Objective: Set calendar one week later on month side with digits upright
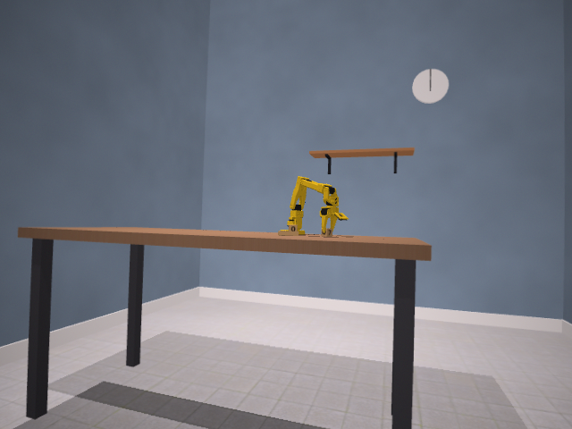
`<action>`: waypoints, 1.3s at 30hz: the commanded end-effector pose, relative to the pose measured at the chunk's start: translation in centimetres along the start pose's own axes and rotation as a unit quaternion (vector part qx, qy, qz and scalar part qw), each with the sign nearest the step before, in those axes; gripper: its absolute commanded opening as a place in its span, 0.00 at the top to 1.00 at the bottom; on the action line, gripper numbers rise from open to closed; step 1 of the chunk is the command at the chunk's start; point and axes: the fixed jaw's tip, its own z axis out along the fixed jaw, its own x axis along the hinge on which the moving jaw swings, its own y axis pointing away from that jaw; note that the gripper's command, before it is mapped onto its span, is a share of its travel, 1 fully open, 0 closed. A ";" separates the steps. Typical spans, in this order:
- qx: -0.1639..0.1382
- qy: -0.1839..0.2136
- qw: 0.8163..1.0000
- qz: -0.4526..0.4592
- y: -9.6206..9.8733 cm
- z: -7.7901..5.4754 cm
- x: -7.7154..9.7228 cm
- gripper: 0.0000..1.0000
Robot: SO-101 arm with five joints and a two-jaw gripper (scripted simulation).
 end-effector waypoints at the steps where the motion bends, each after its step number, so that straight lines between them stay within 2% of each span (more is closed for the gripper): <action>1: -0.002 -0.016 1.000 0.000 -0.2 -0.4 -0.4 0.83; 11: -0.002 -0.016 1.000 0.000 -0.2 -0.4 -0.4 0.83; 21: -0.002 -0.016 1.000 0.000 -0.2 -0.4 -0.4 0.99; 29: -0.002 -0.016 1.000 0.000 -0.2 -0.5 -0.4 1.00; 34: -0.002 -0.016 1.000 0.000 -0.1 -1.0 -0.4 1.00; 39: -0.002 -0.016 1.000 0.000 0.0 -2.3 -0.5 1.00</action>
